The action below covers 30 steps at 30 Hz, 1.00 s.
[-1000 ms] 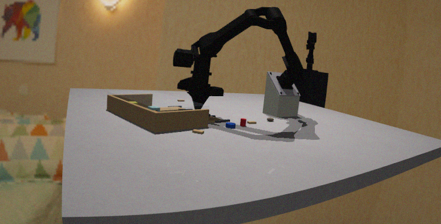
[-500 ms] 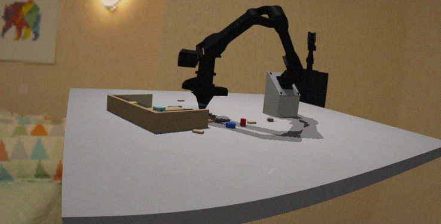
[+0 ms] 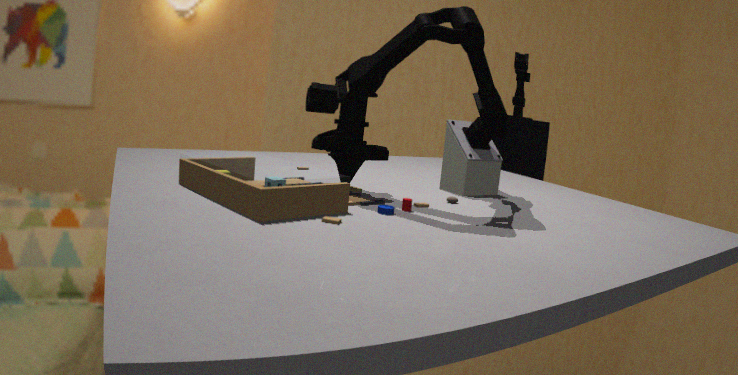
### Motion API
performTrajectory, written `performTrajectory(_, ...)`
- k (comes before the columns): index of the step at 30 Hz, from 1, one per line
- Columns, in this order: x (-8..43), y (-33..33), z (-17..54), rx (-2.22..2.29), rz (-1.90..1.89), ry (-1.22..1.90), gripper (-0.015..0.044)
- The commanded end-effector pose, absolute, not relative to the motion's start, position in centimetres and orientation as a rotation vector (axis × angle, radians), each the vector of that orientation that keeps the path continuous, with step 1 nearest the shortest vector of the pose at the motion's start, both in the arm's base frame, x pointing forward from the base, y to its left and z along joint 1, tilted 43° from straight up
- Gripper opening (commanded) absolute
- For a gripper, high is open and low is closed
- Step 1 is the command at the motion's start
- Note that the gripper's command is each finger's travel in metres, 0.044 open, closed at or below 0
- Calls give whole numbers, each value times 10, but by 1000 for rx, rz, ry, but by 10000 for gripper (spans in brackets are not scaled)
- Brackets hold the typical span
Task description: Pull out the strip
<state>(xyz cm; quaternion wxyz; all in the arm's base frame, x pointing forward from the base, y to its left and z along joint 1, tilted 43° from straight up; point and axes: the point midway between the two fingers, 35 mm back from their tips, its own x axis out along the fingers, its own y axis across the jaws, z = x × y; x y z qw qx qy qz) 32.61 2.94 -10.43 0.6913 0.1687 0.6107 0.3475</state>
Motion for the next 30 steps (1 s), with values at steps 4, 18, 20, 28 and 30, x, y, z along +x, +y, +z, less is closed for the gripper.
performTrajectory(4,309,29,-109,374,779,1388,0)
performTrajectory(18,288,25,-113,374,778,1389,0)
performTrajectory(20,285,25,-114,374,778,1389,0)
performTrajectory(28,273,22,-116,374,778,1389,0)
performTrajectory(30,270,21,-116,374,778,1390,0)
